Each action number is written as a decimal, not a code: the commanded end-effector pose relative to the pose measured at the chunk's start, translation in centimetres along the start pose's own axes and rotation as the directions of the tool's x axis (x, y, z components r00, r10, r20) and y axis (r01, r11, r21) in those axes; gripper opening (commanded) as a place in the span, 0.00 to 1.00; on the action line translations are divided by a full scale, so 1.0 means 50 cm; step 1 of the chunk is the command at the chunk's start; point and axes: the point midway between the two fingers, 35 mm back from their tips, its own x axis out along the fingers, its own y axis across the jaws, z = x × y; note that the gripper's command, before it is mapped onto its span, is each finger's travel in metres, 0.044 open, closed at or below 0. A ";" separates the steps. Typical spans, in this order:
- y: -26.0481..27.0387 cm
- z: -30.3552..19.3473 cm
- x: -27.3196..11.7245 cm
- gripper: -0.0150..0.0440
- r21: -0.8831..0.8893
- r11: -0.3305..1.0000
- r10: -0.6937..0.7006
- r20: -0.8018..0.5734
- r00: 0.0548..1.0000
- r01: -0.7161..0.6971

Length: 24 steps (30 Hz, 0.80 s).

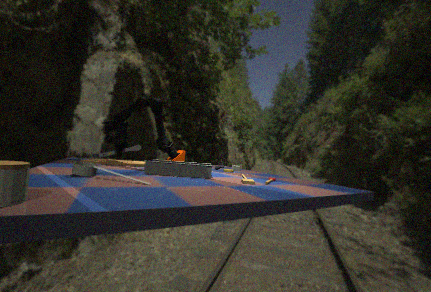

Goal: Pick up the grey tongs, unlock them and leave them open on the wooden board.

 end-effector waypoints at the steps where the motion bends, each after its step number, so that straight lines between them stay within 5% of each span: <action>1: 0.000 0.000 0.000 0.67 -0.001 1.000 0.000 0.000 1.000 0.000; 9: 0.000 0.000 0.000 1.00 -0.001 1.000 0.000 0.000 1.000 0.000; 24: 0.000 0.161 -0.110 1.00 0.010 1.000 -0.008 0.022 1.000 0.008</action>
